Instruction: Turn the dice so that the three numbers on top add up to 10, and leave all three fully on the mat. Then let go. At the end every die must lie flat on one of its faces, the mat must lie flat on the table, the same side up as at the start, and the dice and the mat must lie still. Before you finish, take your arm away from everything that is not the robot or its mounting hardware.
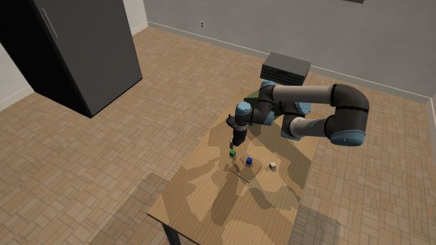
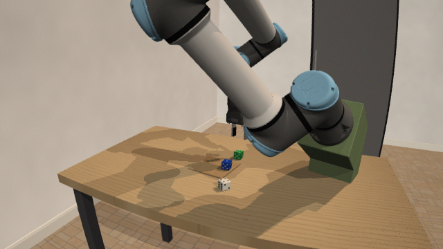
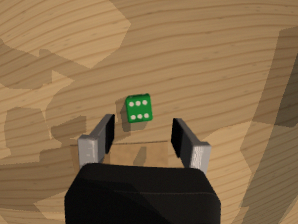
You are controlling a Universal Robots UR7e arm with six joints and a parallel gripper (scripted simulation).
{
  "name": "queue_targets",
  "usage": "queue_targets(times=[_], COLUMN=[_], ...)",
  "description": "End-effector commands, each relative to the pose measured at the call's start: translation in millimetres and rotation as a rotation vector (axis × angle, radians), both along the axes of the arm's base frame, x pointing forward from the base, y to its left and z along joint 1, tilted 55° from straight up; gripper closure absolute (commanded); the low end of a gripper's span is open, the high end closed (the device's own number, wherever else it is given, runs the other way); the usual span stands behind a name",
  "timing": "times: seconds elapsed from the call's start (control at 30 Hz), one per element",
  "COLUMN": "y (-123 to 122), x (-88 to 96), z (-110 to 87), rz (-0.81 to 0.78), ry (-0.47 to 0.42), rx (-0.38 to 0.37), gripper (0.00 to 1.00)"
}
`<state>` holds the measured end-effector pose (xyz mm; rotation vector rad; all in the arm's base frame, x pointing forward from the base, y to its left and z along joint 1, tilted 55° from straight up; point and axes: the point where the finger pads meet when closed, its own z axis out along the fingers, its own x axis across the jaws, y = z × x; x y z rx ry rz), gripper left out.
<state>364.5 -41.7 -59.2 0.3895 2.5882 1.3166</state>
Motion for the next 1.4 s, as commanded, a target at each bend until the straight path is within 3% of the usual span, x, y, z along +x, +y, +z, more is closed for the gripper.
queue_targets(times=[0.0, 0.33, 0.8, 0.83, 1.37], y=[-1.8, -3.4, -3.7, -3.7, -3.7], x=[1.8, 4.2, 4.7, 4.7, 4.7], z=[-1.4, -2.8, -3.1, -3.1, -3.1], rz=[0.043, 0.096, 0.109, 0.109, 0.109], ry=[-0.06, -0.13, -0.146, -0.146, -0.146], rx=[-0.018, -0.046, -0.052, -0.052, -0.052], gripper=[0.0, 0.0, 0.0, 0.13, 0.13])
